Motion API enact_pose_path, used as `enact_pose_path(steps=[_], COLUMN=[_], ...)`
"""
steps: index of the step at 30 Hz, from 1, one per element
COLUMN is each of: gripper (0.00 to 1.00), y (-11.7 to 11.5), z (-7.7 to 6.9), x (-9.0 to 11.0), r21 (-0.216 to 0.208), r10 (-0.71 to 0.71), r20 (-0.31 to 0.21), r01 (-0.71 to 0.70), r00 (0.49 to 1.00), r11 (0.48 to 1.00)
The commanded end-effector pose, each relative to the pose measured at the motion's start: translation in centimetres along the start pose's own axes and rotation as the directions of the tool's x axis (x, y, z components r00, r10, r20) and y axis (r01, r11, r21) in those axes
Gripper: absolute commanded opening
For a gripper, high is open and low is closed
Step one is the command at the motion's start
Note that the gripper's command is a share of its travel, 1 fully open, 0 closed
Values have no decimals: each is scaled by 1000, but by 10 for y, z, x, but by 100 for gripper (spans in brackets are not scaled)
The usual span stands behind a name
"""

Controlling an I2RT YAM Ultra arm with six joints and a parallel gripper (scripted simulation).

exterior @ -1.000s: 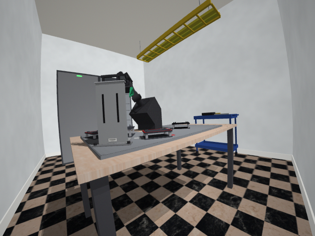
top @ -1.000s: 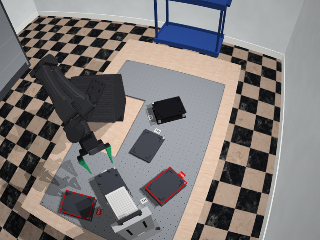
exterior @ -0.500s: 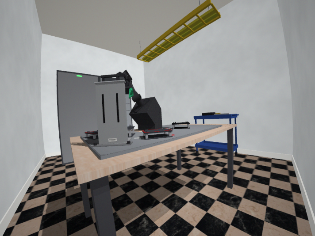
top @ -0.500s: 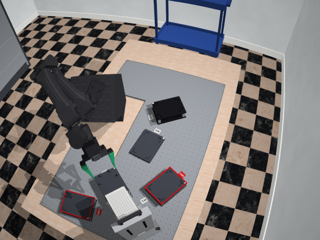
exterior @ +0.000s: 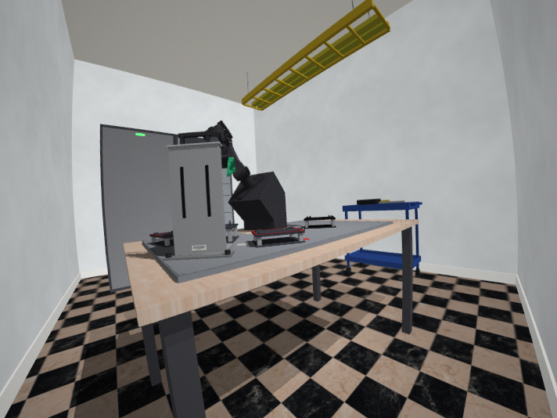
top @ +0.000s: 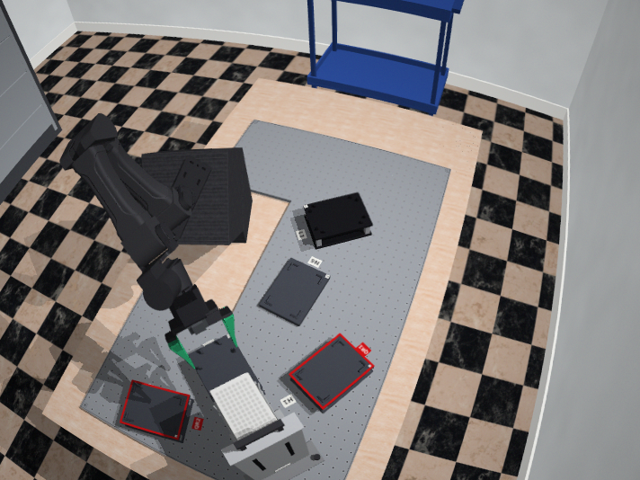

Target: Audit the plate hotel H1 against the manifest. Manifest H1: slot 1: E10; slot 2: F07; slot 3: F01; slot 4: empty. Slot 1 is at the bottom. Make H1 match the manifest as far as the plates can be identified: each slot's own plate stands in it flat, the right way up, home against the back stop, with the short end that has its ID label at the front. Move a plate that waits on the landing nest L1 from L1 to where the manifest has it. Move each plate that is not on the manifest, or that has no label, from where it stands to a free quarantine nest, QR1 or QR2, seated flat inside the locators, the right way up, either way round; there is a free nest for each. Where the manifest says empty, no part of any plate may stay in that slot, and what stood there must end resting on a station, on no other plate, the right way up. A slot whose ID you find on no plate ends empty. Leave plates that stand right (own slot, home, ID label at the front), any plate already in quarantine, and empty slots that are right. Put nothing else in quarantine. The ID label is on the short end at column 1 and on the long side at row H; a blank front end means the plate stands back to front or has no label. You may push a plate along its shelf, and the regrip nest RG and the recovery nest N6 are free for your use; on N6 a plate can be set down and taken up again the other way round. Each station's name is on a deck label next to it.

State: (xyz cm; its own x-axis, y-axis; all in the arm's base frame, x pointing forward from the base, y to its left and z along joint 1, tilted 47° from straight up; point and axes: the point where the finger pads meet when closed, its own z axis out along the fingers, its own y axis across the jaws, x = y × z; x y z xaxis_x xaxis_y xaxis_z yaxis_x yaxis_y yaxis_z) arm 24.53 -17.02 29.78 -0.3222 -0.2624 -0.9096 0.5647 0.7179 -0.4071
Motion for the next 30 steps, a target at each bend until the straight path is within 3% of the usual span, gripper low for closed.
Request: enact_pose_path(steps=[1,30], gripper=[100,100], y=[-7,-3], z=[3,1], x=[-23,-15], r21=[8,2], r10=[8,8], r20=[62,48], r01=[-9,-8], r00=[998,999], r11=[1000,1000])
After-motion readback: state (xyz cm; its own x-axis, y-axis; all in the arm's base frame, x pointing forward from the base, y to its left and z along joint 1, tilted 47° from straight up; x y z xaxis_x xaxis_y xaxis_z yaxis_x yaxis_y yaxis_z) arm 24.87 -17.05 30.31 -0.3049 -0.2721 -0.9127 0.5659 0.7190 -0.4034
